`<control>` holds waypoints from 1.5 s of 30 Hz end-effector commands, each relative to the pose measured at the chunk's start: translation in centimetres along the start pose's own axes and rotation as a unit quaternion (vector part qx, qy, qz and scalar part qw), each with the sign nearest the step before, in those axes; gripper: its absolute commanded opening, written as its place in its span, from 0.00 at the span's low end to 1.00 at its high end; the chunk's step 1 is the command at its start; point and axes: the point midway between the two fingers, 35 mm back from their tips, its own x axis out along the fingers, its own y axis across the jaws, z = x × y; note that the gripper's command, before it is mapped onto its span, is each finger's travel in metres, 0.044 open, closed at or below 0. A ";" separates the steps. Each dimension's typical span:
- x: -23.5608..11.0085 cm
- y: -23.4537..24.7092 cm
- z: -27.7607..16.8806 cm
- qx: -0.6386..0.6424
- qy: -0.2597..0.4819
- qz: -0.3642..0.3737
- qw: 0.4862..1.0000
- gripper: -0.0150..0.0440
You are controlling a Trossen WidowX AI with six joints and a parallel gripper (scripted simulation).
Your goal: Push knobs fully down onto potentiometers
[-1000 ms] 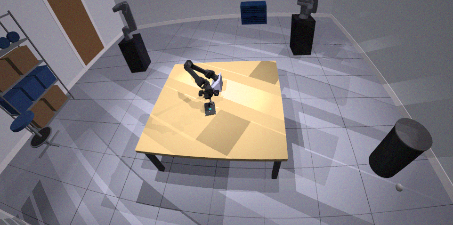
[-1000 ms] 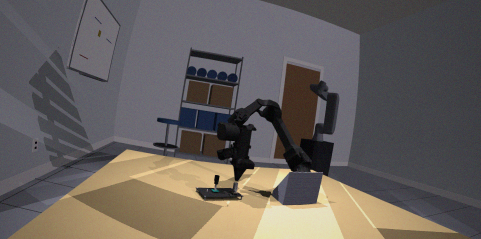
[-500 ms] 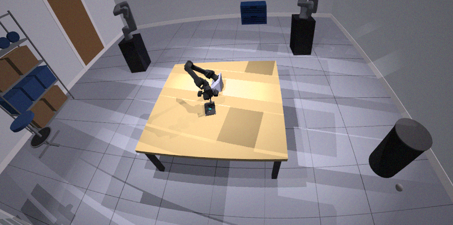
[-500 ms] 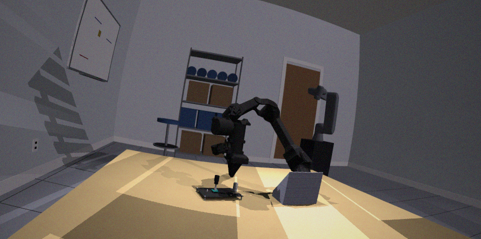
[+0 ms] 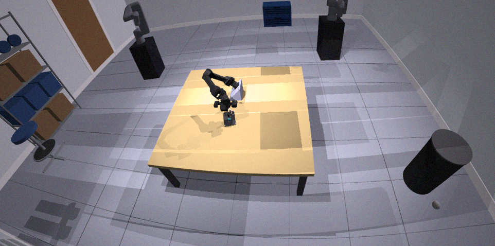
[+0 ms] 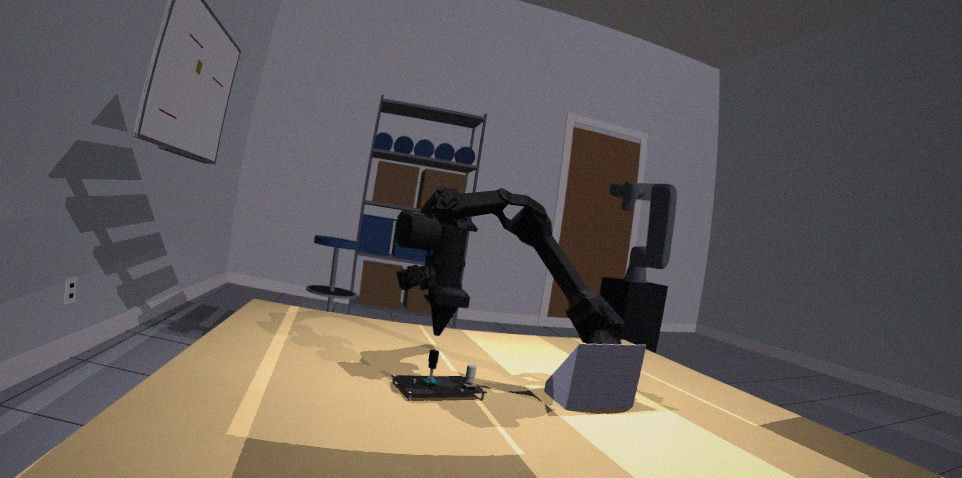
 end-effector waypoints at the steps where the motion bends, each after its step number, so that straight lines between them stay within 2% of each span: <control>1: 0.7 0.1 0.0 -0.004 0.002 -0.003 1.000 0.25; 17: 2.7 0.0 0.0 -0.004 0.002 -0.003 1.000 0.25; 45: 3.2 0.0 0.0 -0.004 0.002 -0.003 1.000 0.25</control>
